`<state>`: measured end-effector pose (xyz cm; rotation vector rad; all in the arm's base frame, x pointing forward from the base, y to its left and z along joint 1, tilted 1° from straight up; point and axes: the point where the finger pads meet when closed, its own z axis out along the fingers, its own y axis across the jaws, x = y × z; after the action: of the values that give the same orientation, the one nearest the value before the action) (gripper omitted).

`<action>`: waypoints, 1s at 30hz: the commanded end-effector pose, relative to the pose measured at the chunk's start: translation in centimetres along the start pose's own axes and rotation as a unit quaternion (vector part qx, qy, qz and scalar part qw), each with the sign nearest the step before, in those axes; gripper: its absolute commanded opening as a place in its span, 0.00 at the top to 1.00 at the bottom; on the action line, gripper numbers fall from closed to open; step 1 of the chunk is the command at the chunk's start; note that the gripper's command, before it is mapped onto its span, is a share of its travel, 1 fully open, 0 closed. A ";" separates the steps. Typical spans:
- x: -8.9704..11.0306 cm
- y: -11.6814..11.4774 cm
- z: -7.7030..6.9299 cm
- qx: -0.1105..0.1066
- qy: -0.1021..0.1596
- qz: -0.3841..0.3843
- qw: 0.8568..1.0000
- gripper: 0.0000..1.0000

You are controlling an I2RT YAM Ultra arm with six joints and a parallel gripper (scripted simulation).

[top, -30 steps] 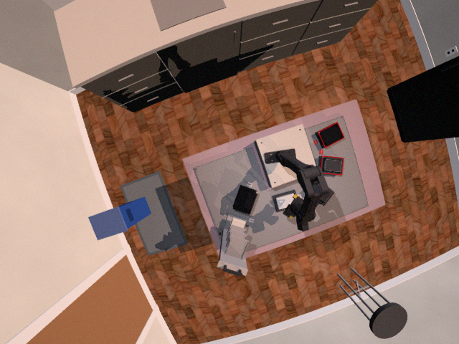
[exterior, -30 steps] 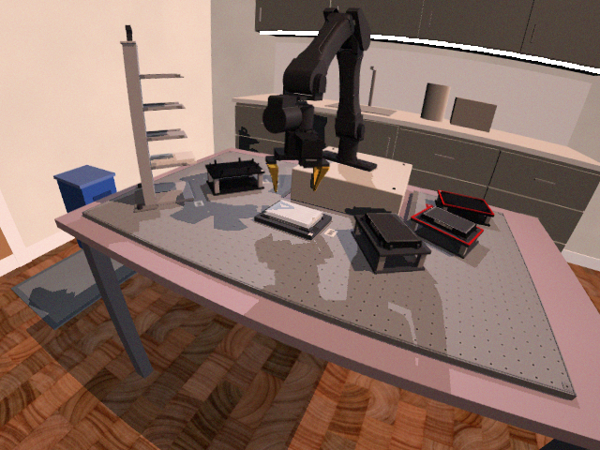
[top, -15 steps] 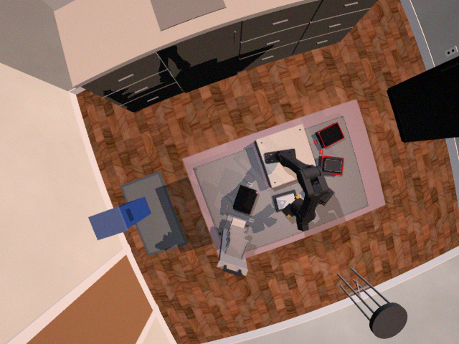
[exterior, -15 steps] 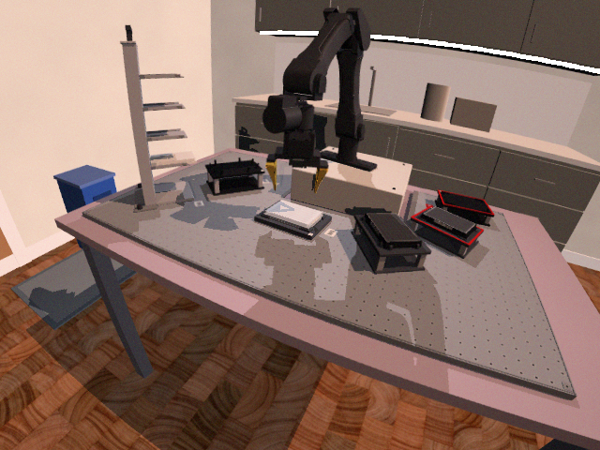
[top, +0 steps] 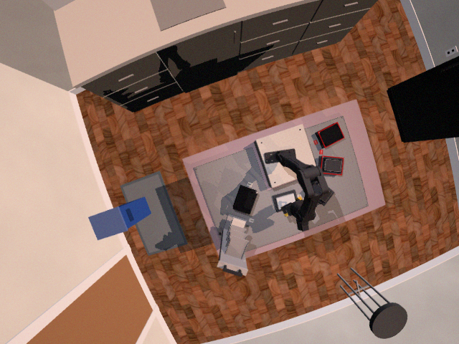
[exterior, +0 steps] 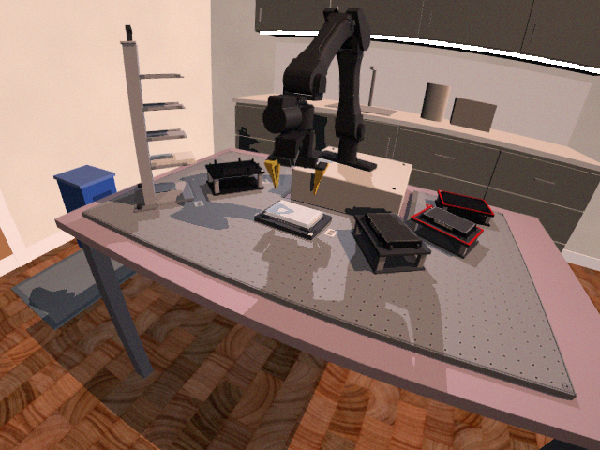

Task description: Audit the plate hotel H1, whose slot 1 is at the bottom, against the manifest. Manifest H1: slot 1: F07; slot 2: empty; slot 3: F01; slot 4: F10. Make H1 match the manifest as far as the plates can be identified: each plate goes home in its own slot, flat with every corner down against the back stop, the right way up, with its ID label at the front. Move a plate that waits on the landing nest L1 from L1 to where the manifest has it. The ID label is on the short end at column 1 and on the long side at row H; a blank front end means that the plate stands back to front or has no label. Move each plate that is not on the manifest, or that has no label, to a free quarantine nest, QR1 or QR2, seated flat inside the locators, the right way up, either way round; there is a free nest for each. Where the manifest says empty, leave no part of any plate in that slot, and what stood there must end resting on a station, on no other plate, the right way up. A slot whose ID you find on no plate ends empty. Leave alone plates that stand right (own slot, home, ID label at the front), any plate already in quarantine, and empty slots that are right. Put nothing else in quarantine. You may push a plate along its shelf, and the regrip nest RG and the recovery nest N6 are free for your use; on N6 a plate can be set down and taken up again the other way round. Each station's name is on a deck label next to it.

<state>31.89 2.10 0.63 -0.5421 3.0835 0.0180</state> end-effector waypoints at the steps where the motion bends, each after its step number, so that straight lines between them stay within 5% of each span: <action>1: -0.1 0.0 -0.3 0.000 -0.003 0.041 0.999 0.00; 16: -0.1 0.0 -0.3 0.000 -0.003 0.170 0.985 0.00; 30: -0.1 0.0 -0.3 0.000 -0.003 0.306 0.952 0.00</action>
<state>31.88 2.10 0.63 0.2945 3.1208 0.0219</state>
